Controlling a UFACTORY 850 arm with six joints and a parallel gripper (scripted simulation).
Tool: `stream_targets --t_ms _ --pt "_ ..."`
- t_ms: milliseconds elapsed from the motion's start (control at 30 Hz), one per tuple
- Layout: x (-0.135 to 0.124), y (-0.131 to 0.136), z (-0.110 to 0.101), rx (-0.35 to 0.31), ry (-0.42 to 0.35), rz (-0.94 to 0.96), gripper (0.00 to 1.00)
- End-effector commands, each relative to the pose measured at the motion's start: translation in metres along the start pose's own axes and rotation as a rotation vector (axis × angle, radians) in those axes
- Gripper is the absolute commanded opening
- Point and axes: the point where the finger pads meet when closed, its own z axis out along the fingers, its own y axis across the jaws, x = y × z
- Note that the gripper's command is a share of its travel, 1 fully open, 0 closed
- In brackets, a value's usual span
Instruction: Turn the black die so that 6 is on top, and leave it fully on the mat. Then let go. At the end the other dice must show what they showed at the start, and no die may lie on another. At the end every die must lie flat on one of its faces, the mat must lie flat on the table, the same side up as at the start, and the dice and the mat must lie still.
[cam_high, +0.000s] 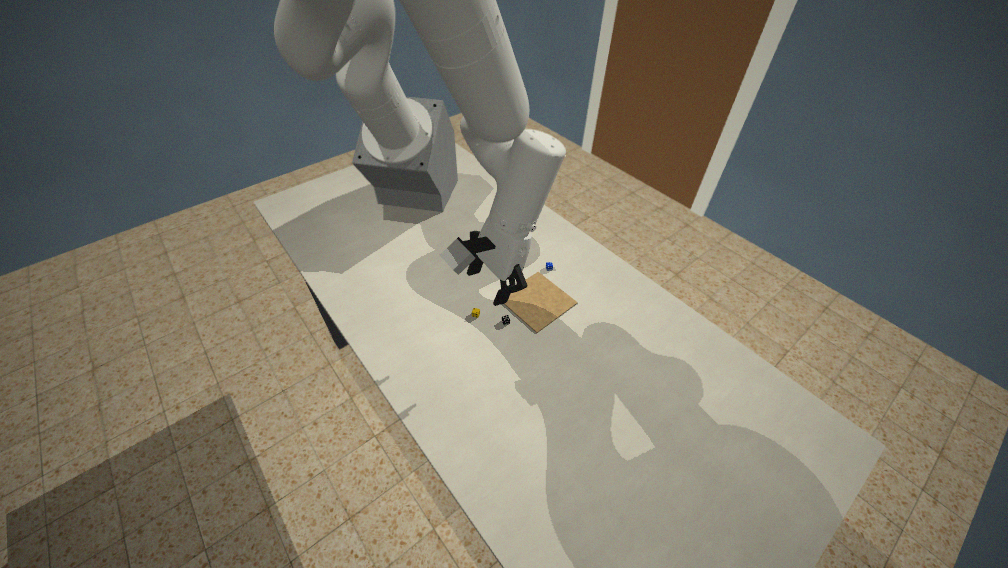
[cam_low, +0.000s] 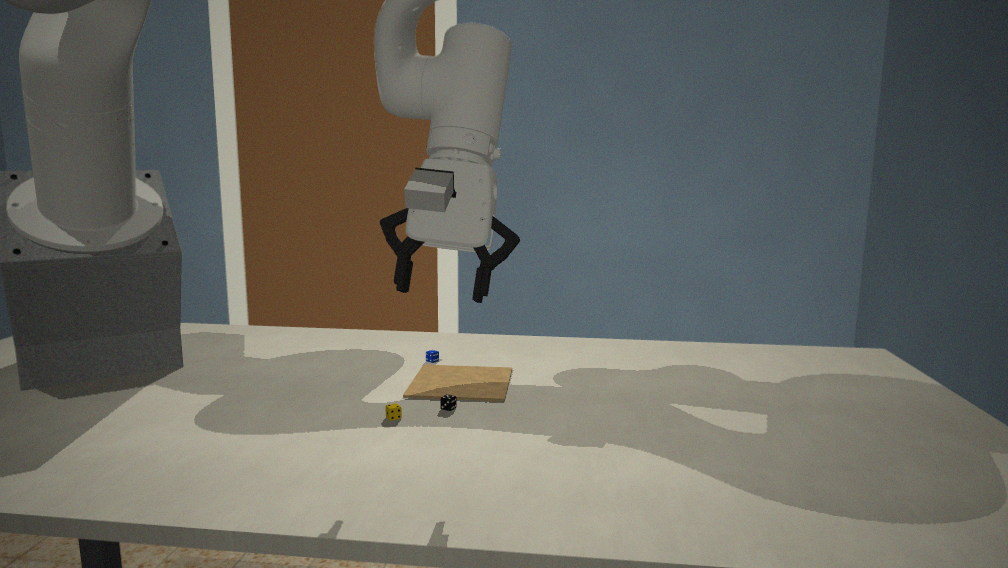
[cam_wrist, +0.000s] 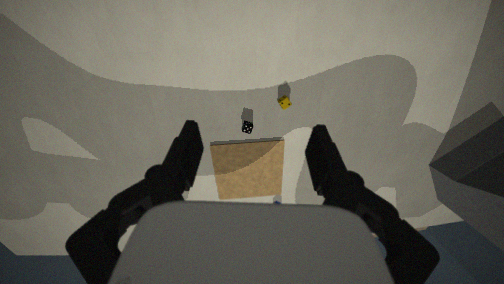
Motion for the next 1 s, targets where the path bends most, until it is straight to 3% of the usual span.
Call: stream_targets --t_ms 0,233,333,567,967 --pt "0.004 0.002 0.007 0.046 -0.057 -0.158 1.0" --pt "0.007 0.016 0.014 0.118 -0.137 -0.44 1.0" --pt "0.007 0.016 0.014 0.119 -0.139 -0.445 1.0" --pt "0.005 0.042 0.017 0.199 -0.225 -0.756 1.0" --pt "0.004 0.046 0.017 0.21 -0.236 -0.799 1.0"
